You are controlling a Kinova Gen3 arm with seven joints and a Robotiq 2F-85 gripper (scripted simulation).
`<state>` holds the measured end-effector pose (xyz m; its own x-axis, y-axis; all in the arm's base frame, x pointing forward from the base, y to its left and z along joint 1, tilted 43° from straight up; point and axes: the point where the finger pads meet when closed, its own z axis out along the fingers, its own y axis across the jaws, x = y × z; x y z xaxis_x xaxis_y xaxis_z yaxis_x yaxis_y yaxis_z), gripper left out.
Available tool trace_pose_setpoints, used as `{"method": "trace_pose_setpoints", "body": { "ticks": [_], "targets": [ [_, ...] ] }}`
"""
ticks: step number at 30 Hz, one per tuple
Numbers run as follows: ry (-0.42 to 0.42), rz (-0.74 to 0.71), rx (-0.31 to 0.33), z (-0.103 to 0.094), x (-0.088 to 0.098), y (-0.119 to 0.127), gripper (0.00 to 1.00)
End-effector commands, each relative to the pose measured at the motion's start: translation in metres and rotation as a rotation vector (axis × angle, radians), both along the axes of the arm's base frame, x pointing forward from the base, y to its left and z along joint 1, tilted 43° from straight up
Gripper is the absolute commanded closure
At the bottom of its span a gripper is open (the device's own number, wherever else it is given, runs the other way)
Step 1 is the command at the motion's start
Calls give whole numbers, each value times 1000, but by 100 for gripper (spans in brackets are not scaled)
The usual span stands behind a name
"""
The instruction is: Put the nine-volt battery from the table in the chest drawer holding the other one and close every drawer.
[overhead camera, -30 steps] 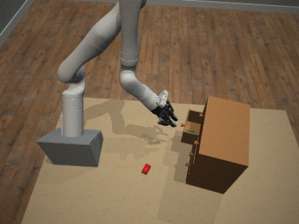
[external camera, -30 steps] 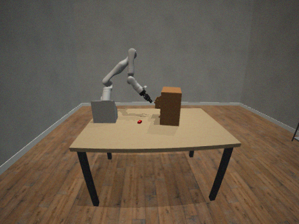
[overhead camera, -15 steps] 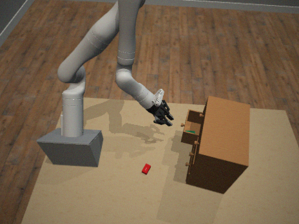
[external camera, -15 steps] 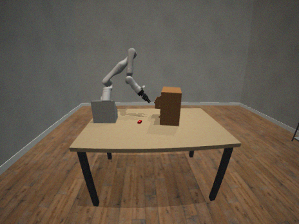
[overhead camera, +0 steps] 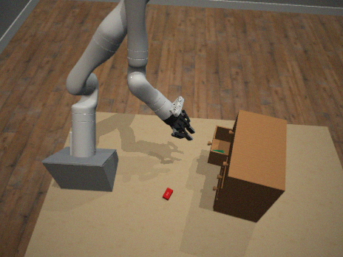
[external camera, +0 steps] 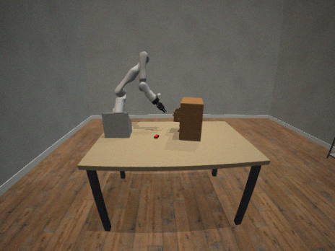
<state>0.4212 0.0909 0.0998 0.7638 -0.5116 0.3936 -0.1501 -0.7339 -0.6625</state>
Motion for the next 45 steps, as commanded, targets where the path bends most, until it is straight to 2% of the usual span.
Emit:
{"method": "trace_pose_setpoints", "body": {
  "ticks": [1, 8, 13, 18, 45],
  "targets": [
    [-12, -8, -16, 13, 1, -12, 67],
    [6, -11, -2, 29, -10, -24, 67],
    [4, -6, 3, 33, -13, -28, 67],
    [-4, -7, -14, 42, -19, -34, 67],
    [8, -1, -7, 46, -21, -36, 67]
  ]
}}
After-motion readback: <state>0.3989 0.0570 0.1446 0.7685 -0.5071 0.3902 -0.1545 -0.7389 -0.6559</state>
